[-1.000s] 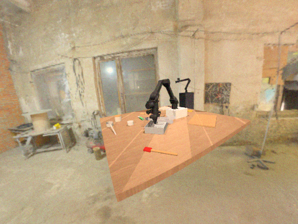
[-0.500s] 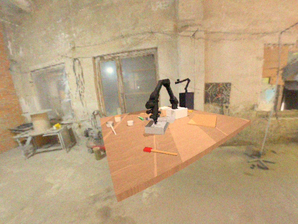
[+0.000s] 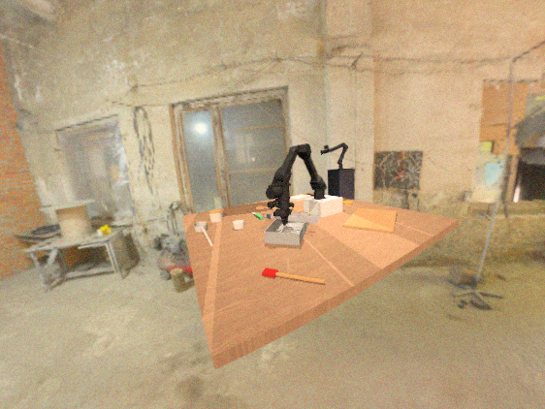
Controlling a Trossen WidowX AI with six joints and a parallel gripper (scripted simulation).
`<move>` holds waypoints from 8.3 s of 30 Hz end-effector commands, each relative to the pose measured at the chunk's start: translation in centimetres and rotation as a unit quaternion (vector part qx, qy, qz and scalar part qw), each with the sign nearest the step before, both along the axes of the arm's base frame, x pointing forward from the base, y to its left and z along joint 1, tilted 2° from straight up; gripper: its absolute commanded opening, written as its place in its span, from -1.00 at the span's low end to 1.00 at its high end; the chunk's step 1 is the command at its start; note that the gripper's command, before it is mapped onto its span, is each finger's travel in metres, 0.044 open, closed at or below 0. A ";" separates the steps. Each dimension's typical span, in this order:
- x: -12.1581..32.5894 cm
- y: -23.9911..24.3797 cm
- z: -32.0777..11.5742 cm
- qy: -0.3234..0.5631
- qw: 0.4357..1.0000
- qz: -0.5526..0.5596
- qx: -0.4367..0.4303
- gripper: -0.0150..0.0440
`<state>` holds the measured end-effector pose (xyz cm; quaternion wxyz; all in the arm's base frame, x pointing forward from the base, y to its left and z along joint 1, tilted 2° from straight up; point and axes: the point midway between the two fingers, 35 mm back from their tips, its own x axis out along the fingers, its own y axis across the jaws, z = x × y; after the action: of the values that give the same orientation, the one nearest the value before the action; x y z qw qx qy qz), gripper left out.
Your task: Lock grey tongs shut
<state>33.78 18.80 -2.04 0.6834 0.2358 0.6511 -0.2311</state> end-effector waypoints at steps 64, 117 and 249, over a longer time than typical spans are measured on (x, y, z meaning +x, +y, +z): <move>-10.2 10.5 9.3 0.006 0.982 -0.186 0.011 -1.00; -27.7 17.4 9.2 0.010 0.999 0.042 0.012 -1.00; -49.4 11.6 7.8 0.027 -0.685 0.721 -0.097 -1.00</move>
<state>-15.61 30.84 6.21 0.2985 0.6771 0.2908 -0.6065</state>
